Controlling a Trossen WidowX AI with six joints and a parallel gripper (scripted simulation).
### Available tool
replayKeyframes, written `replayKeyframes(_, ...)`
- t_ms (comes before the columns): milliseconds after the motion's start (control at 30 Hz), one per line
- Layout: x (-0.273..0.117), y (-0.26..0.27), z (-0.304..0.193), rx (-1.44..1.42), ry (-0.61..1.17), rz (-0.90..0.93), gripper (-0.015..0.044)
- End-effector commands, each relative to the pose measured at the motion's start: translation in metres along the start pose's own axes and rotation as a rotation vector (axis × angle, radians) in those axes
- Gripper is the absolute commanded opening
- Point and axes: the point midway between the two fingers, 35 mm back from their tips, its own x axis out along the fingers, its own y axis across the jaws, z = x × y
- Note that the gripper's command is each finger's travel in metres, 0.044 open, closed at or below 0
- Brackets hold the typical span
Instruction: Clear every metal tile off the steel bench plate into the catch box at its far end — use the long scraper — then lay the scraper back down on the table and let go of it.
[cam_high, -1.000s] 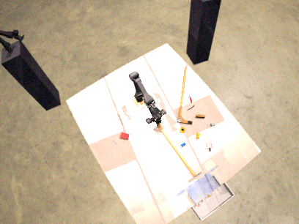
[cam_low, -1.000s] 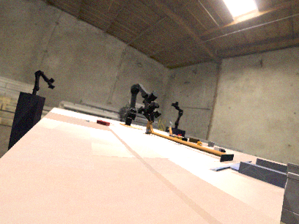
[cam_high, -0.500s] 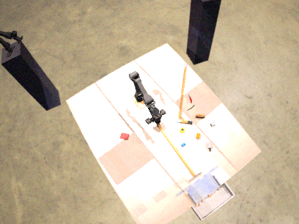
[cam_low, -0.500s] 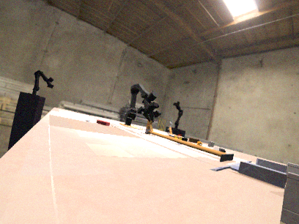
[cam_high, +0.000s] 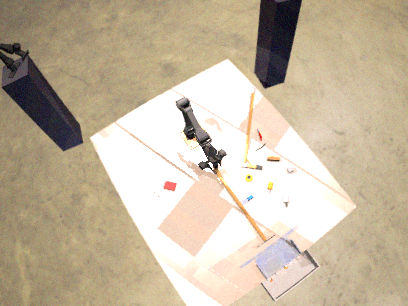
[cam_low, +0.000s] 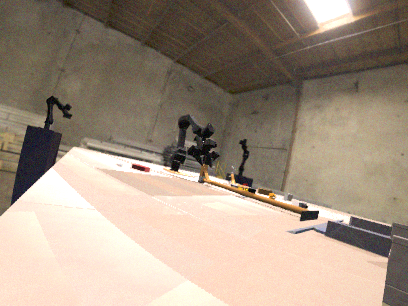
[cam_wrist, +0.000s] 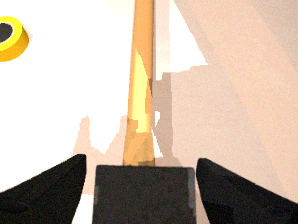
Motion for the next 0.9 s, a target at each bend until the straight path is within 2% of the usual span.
replayKeyframes(0,0.0,0.0,0.0,0.0,0.0,-0.001,0.0394)
replayKeyframes(67,-0.002,0.0,0.001,0.0,0.0,-0.001,0.044)
replayKeyframes(867,-0.064,0.0,0.034,0.0,0.001,-0.001,0.044)
